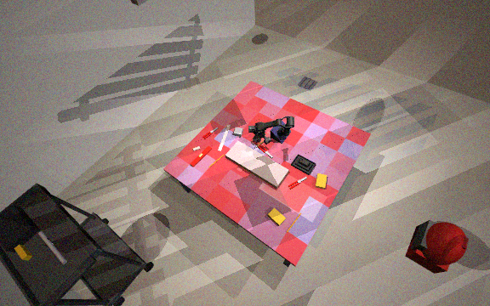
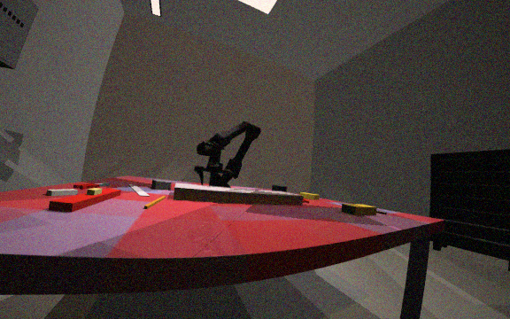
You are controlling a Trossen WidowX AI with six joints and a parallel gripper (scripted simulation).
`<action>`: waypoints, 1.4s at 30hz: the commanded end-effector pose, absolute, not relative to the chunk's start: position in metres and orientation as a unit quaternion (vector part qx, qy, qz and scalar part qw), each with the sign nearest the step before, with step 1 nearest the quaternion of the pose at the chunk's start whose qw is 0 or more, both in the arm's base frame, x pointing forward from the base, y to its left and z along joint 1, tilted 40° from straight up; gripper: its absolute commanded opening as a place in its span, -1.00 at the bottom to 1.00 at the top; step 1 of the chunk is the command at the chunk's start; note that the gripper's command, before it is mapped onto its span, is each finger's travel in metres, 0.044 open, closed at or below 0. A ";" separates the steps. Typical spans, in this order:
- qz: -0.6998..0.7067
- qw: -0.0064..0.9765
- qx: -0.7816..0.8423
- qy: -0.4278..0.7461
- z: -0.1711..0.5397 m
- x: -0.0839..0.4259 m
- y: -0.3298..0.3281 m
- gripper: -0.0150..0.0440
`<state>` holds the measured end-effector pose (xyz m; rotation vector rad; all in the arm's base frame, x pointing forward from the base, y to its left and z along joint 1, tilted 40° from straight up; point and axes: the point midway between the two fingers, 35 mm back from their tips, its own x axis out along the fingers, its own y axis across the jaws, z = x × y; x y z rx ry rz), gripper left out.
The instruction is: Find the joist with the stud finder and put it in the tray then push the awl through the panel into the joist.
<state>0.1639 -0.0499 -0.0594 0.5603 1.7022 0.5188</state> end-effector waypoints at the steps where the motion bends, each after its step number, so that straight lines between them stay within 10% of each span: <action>1: 0.224 0.592 0.245 0.734 -0.065 0.162 -0.044 1.00; 13: 0.224 0.592 0.246 0.734 -0.076 0.159 -0.034 1.00; 27: 0.224 0.592 0.246 0.734 -0.076 0.159 -0.034 -0.25; 42: 0.223 0.593 0.245 0.734 -0.052 0.169 -0.059 -0.49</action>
